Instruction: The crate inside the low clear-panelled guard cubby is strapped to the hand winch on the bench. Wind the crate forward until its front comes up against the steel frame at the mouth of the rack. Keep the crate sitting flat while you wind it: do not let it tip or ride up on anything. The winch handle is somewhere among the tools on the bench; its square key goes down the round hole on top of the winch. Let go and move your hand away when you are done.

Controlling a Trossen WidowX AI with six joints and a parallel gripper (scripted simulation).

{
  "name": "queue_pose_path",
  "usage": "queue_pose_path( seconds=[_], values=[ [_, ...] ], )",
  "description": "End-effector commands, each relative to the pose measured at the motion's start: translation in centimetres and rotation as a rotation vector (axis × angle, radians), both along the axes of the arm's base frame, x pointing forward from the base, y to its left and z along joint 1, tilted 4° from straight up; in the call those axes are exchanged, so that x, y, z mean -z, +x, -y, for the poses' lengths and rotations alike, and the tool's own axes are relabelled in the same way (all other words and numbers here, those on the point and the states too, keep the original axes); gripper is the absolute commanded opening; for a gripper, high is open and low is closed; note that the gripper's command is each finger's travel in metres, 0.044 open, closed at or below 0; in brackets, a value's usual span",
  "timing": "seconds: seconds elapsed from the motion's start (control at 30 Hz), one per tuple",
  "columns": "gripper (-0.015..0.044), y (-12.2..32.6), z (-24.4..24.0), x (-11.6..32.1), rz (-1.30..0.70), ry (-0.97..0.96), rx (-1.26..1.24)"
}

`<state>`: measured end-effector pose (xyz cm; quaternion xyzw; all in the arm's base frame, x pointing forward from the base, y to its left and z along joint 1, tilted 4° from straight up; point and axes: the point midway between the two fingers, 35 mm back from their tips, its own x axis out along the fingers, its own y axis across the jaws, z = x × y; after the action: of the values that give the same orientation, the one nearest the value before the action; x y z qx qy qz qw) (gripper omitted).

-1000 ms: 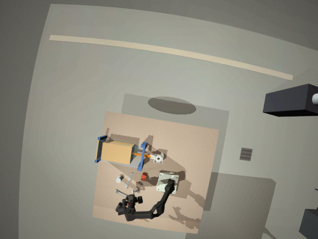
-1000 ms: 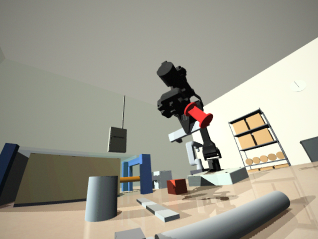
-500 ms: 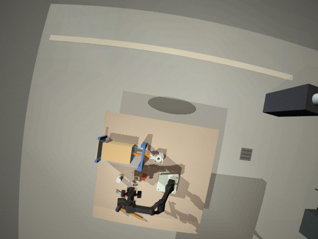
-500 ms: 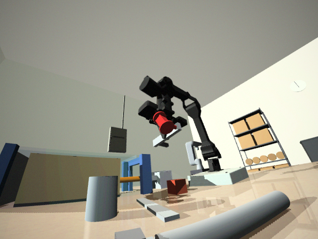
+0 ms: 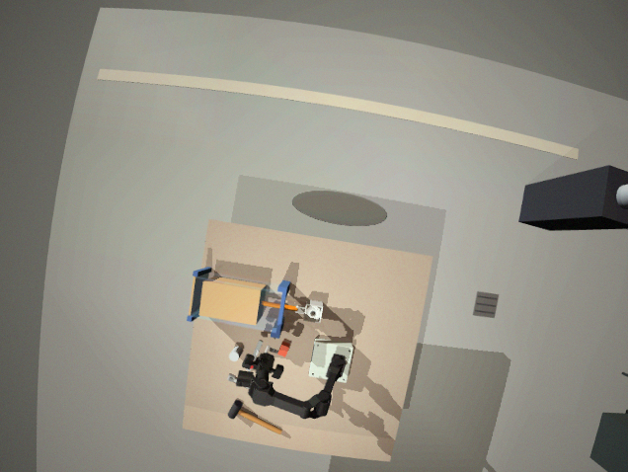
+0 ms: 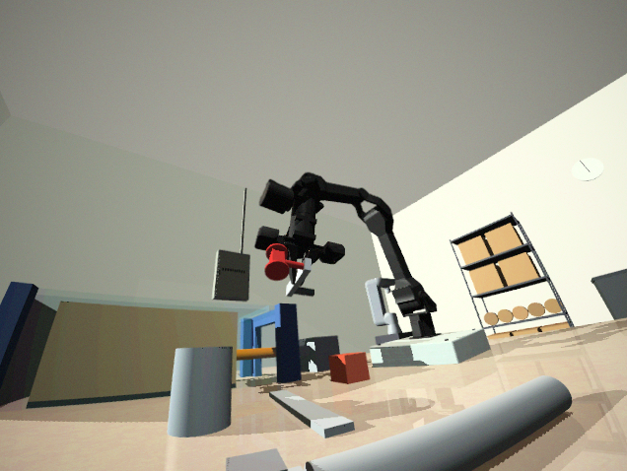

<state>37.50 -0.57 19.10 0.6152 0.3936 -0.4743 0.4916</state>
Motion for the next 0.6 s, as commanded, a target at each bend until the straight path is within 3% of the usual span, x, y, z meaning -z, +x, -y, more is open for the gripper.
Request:
queue_pose_path(
  seconds=[0.0,0.57],
  values=[
    [0.0000,-0.4,2.3,-0.2,0.009,-0.002,0.082],
    [0.0000,-4.0,11.7,0.3,0.001,0.016,0.446]
  ],
)
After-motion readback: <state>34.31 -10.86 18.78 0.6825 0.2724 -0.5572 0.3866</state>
